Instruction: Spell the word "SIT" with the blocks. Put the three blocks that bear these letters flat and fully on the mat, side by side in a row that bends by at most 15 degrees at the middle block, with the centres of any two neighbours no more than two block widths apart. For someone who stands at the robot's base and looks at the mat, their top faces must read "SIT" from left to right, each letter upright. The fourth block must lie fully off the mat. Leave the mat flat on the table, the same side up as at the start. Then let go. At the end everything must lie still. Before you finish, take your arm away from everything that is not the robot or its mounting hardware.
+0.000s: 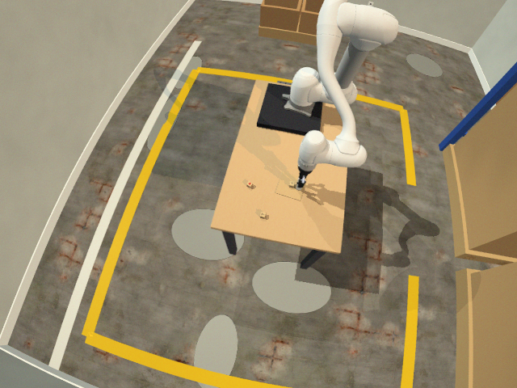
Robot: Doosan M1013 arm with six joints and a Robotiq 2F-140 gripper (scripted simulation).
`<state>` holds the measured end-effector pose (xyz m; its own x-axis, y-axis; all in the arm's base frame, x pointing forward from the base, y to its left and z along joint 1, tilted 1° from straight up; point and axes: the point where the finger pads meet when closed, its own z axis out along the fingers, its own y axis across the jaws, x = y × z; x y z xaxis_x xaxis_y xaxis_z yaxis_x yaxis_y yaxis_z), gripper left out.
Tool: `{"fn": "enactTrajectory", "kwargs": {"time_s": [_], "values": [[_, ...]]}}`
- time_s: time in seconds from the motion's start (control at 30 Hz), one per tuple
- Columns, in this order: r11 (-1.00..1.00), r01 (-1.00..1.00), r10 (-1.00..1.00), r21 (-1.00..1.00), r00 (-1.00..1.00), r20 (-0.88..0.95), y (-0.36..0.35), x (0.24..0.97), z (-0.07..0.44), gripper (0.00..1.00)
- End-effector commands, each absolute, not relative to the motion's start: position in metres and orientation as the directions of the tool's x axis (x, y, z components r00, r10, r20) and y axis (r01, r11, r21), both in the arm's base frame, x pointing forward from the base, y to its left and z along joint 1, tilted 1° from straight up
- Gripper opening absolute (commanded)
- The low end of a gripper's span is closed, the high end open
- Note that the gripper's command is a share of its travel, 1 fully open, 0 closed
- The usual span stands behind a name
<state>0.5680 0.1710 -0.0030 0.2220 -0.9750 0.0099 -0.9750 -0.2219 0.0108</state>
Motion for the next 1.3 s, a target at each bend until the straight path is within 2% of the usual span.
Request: {"fn": "enactTrajectory", "kwargs": {"time_s": [0.0,0.2,0.7,1.27], "values": [[-0.222,-0.975,-0.975,0.011,0.222,0.010,0.1710,0.5680,-0.0029,0.13],[-0.222,-0.975,-0.975,0.011,0.222,0.010,0.1710,0.5680,-0.0029,0.13],[-0.222,-0.975,-0.975,0.011,0.222,0.010,0.1710,0.5680,-0.0029,0.25],[-0.222,-0.975,-0.975,0.011,0.222,0.010,0.1711,0.5680,0.0042,0.25]]}}
